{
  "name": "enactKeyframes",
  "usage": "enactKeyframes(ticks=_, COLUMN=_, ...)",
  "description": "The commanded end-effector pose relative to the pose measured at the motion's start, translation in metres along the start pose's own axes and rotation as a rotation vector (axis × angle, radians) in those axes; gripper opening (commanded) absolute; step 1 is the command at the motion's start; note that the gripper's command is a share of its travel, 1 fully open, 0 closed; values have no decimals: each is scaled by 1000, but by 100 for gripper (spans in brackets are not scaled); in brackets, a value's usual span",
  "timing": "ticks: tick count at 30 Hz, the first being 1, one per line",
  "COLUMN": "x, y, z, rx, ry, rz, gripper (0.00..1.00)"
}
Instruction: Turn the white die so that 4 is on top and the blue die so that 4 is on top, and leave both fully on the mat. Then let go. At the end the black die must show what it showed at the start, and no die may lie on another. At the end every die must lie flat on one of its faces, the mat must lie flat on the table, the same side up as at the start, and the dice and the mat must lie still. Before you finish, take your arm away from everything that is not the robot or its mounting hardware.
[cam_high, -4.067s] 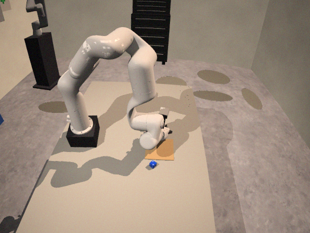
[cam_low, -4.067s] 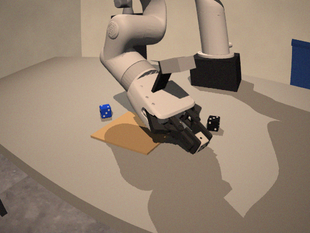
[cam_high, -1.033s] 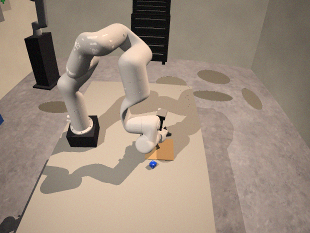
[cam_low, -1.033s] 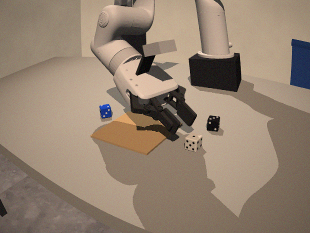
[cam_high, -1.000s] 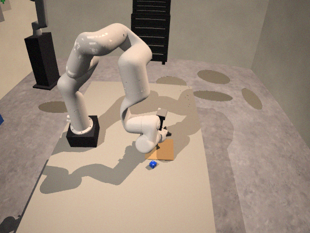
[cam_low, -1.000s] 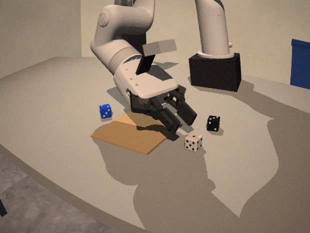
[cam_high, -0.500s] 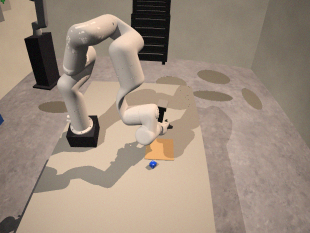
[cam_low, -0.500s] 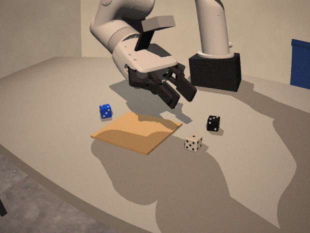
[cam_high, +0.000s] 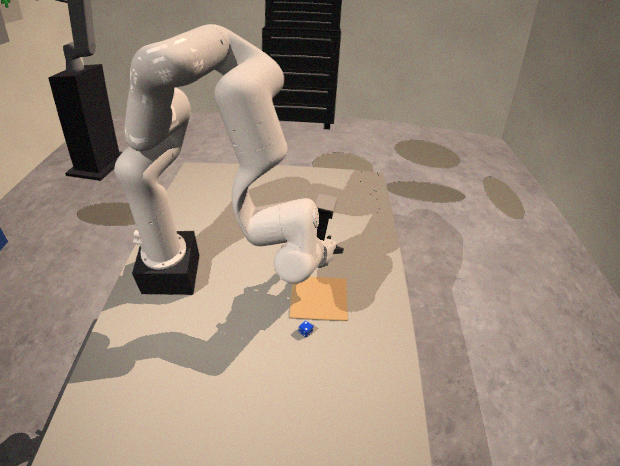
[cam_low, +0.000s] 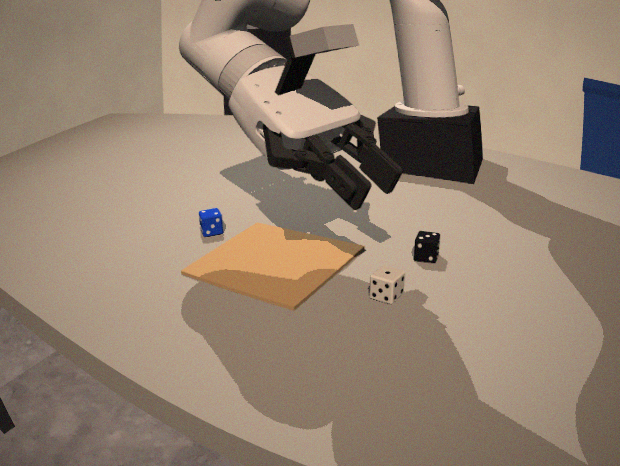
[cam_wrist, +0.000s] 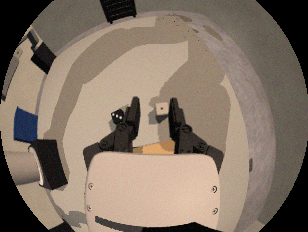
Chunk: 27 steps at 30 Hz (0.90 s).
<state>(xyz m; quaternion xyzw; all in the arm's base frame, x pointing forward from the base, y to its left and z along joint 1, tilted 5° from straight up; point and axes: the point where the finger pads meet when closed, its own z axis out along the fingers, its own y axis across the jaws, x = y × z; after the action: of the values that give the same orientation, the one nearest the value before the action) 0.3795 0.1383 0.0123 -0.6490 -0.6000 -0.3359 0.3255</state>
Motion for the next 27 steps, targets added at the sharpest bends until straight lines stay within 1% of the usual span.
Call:
enactKeyframes(ticks=1, x=0, y=-8, z=4, rx=61, ry=-45, rz=24, gripper=42)
enactKeyframes(ticks=4, x=-2, y=-22, z=8, rx=150, ry=-136, rz=64, gripper=42)
enactKeyframes(ticks=6, x=-3, y=-27, z=9, rx=179, ry=-176, rz=77, gripper=42)
enactKeyframes(ticks=7, x=-3, y=-27, z=9, rx=180, ry=-176, rz=78, gripper=42)
enactKeyframes(ticks=8, x=-5, y=-31, z=10, rx=209, ry=-222, rz=91, gripper=42)
enactKeyframes(ticks=12, x=-7, y=-38, z=10, rx=258, ry=-323, rz=116, gripper=42)
enactKeyframes(ticks=13, x=-7, y=-38, z=10, rx=258, ry=-325, rz=116, gripper=42)
enactKeyframes(ticks=14, x=-8, y=-40, z=10, rx=276, ry=-378, rz=126, gripper=42)
enactKeyframes(ticks=17, x=-8, y=-40, z=10, rx=277, ry=-382, rz=127, gripper=42)
enactKeyframes(ticks=19, x=-10, y=-42, z=9, rx=298, ry=-503, rz=141, gripper=42)
enactKeyframes(ticks=22, x=-10, y=-41, z=9, rx=299, ry=-564, rz=144, gripper=42)
enactKeyframes(ticks=27, x=-7, y=-36, z=7, rx=276, ry=-711, rz=141, gripper=42)
